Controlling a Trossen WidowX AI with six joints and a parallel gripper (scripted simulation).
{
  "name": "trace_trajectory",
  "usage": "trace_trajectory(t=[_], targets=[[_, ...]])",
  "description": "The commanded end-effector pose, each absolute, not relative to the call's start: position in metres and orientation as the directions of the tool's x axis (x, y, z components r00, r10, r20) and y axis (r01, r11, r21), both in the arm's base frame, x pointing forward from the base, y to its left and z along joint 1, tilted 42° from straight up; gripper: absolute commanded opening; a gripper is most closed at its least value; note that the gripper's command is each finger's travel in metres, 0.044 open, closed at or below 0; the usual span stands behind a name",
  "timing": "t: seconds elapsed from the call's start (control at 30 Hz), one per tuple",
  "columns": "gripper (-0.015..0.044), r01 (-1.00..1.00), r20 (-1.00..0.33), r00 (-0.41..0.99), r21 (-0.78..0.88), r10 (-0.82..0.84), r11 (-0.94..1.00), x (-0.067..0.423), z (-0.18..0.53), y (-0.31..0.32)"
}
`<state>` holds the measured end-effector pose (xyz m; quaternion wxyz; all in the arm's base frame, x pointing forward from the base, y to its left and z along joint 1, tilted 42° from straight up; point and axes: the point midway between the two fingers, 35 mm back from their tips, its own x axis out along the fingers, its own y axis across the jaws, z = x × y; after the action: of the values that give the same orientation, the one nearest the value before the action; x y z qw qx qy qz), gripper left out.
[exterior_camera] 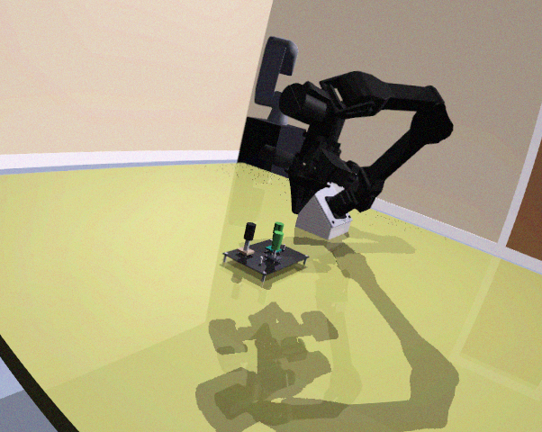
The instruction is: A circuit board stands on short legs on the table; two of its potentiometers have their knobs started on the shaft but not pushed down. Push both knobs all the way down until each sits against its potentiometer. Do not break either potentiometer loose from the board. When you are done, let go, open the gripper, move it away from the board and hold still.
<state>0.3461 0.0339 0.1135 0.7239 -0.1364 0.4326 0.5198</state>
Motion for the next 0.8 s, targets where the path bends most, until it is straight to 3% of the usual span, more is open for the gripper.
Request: trace_trajectory(t=[0.0,0.3,0.77], targets=[[0.0,-0.803,-0.773,0.036,0.354,0.633,0.479,0.34,0.103,0.02],[0.0,-0.621,-0.755,-0.063,0.542,0.653,0.566,0.323,0.087,-0.006],[0.0,-0.617,-0.753,-0.065,0.546,0.654,0.567,0.322,0.072,0.007]])
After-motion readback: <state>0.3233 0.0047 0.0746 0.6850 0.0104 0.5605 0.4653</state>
